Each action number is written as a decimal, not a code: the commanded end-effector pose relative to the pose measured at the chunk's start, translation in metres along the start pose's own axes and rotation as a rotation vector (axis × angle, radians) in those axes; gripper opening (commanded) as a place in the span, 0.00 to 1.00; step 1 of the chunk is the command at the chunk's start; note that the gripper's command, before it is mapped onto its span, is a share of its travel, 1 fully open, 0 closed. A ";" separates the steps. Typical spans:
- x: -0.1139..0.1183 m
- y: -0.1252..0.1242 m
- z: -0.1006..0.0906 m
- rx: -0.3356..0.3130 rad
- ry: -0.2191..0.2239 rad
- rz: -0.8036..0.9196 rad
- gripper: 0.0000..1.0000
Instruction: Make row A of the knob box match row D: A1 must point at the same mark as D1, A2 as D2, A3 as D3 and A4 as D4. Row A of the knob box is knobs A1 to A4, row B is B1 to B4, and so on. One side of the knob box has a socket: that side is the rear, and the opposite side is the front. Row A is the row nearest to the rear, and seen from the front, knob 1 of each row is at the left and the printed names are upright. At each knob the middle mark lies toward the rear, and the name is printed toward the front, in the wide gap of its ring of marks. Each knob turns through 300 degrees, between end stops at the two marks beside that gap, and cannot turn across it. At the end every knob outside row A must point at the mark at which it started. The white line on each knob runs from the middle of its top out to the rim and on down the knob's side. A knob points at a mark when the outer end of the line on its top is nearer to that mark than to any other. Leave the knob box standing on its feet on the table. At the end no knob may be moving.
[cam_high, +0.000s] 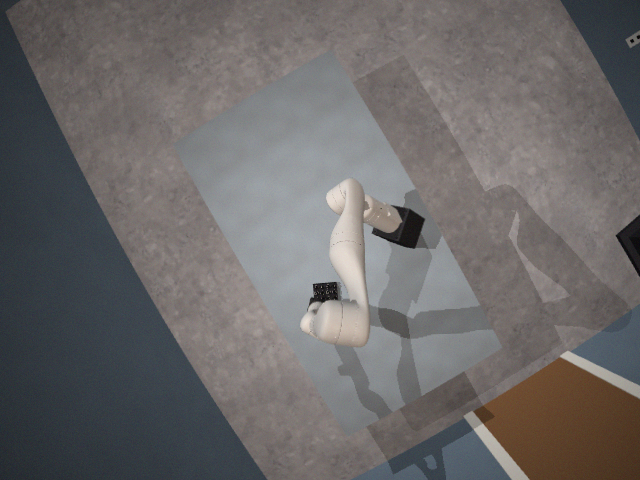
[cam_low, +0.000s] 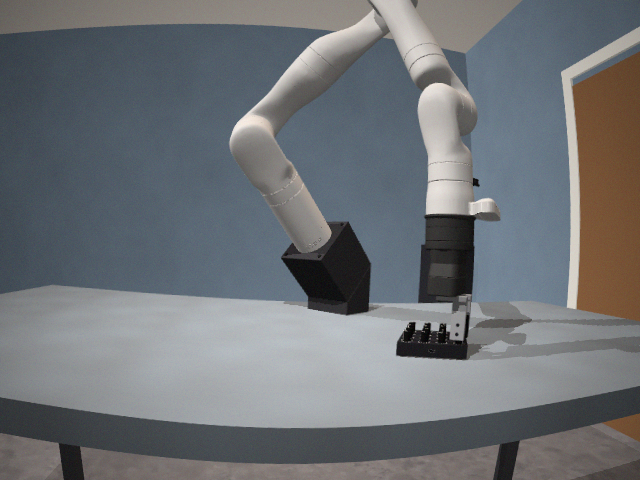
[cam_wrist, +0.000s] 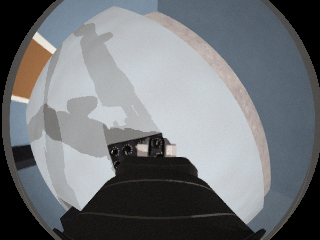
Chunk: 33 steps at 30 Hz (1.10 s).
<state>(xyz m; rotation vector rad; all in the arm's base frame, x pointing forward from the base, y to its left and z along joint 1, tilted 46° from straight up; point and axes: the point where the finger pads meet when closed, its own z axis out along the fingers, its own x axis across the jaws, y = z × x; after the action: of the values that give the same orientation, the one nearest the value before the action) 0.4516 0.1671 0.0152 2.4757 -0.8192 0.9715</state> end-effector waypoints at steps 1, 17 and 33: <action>0.000 -0.001 -0.004 0.003 0.000 -0.001 0.46; 0.000 -0.001 -0.037 0.003 0.000 -0.001 0.46; 0.000 -0.001 -0.038 0.003 0.000 -0.001 0.46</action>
<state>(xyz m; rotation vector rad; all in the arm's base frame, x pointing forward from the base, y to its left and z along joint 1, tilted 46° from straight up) 0.4333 0.1866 0.0412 2.4772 -0.8182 0.9723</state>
